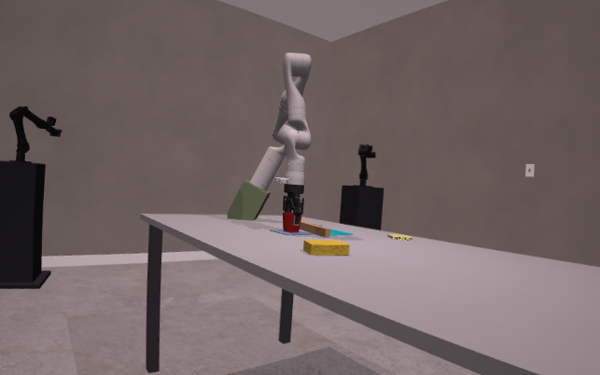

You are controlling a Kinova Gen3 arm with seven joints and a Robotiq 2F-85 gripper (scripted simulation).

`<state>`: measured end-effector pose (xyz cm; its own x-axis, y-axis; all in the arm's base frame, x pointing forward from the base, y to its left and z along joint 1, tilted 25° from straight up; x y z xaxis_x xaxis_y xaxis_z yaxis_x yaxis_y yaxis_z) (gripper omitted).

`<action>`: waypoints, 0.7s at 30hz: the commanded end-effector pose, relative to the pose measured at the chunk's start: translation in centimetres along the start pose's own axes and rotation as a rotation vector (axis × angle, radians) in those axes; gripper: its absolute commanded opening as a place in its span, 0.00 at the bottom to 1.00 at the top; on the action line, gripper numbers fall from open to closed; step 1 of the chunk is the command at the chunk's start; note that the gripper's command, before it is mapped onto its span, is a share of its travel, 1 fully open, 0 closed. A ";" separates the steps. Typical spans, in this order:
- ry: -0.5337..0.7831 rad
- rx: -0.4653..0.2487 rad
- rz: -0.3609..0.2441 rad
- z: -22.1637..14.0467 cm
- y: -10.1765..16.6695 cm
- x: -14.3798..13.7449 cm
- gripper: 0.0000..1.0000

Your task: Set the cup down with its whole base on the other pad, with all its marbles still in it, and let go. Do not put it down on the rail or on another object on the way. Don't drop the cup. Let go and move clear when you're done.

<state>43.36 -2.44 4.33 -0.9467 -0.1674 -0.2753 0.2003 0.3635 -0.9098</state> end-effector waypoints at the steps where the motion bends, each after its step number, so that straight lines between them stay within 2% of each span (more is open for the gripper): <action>1: 0.000 0.001 0.001 0.0 0.0 0.0 0.82; 11: 0.000 0.001 0.001 0.0 -0.3 0.0 0.82; 21: 0.000 0.001 0.001 0.0 -2.8 0.0 0.82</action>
Point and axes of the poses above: the point where the finger pads meet when closed, its own y axis out along the fingers, its own x axis across the jaws, z = x × y, the point moved 8 cm from there along -y, back along the fingers, and after that the axes turned 15 degrees about -y, right-handed, at the moved point
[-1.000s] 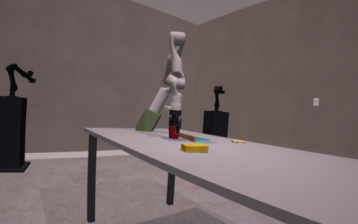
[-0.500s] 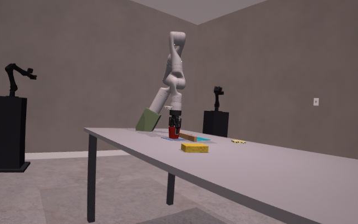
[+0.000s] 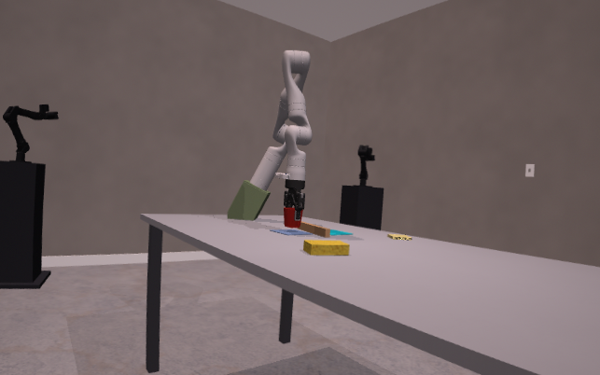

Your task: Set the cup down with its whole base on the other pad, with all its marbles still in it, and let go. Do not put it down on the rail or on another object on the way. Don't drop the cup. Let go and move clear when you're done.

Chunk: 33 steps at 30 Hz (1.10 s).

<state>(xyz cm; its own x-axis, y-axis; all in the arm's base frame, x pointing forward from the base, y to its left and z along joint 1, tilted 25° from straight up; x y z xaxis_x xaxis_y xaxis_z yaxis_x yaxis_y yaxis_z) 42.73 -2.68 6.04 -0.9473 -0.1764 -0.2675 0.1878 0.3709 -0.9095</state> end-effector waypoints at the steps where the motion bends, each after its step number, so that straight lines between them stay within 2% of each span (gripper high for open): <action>1: 0.006 0.011 0.012 0.5 -1.3 -0.2 0.82; 13: 0.006 0.011 0.012 0.5 -3.4 -0.2 0.82; 33: 0.006 0.011 0.012 0.4 -3.6 -0.2 0.82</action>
Point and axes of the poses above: the point where the finger pads meet when closed, its own y axis out along the fingers, its own x axis across the jaws, z = x × y, the point moved 8 cm from there along -y, back along the fingers, and after that the axes turned 15 degrees about -y, right-handed, at the moved point
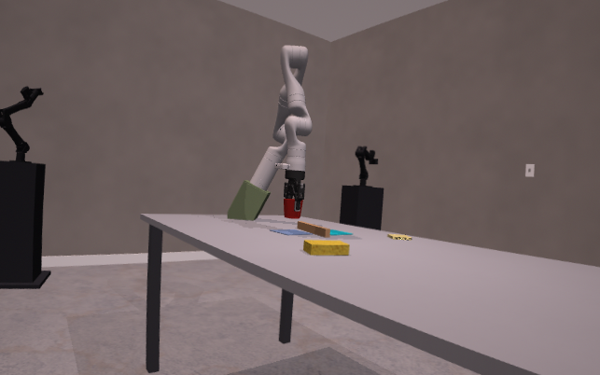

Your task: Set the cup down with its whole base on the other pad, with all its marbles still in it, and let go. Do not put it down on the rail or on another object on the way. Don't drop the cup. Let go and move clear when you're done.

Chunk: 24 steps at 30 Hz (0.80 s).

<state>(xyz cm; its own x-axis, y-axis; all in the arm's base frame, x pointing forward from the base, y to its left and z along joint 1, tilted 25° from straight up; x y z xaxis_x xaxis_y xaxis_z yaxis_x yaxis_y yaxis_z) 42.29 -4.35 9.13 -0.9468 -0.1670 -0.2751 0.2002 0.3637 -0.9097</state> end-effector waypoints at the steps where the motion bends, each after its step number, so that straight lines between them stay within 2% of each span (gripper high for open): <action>1: 0.000 0.001 0.001 0.0 -0.1 0.0 0.82; 11: 0.000 0.001 0.001 -1.0 -0.1 -0.3 0.82; 24: 0.000 0.001 0.001 -4.5 -0.1 -1.3 0.82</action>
Point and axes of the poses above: the point where the finger pads meet when closed, its own y axis out along the fingers, its own x axis across the jaws, z = x × y, the point moved 8 cm from there along -y, back along the fingers, and after that the axes turned 15 degrees about -y, right-handed, at the moved point
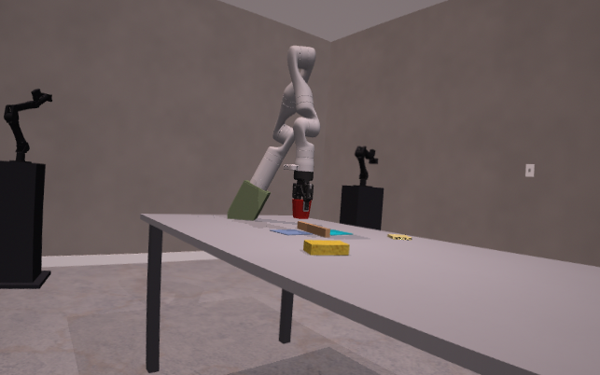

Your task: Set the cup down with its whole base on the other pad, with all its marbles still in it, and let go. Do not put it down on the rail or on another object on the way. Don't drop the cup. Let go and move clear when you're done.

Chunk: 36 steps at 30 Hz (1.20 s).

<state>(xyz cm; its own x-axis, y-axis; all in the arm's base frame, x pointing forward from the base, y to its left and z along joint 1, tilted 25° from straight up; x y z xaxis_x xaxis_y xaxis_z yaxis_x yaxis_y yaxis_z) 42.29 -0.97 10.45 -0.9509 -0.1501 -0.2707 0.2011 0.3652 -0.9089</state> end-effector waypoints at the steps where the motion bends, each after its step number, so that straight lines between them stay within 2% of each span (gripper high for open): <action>1: -0.018 0.003 0.000 -1.4 -0.1 -0.5 0.82; 24: -0.018 0.003 0.000 -10.7 0.0 -2.9 0.82; 36: -0.018 0.003 0.000 -13.2 0.0 -3.5 0.82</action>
<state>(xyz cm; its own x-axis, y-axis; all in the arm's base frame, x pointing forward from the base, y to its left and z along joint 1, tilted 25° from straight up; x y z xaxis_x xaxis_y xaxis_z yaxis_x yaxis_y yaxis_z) 42.52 11.04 15.34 -0.9503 -0.1549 -0.2702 0.1997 0.3625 -0.9103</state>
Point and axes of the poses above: the point where the finger pads meet when closed, its own y axis out along the fingers, its own x axis across the jaws, z = x × y, the point moved 8 cm from there along -y, back along the fingers, and after that the axes turned 15 degrees about -y, right-handed, at the moved point
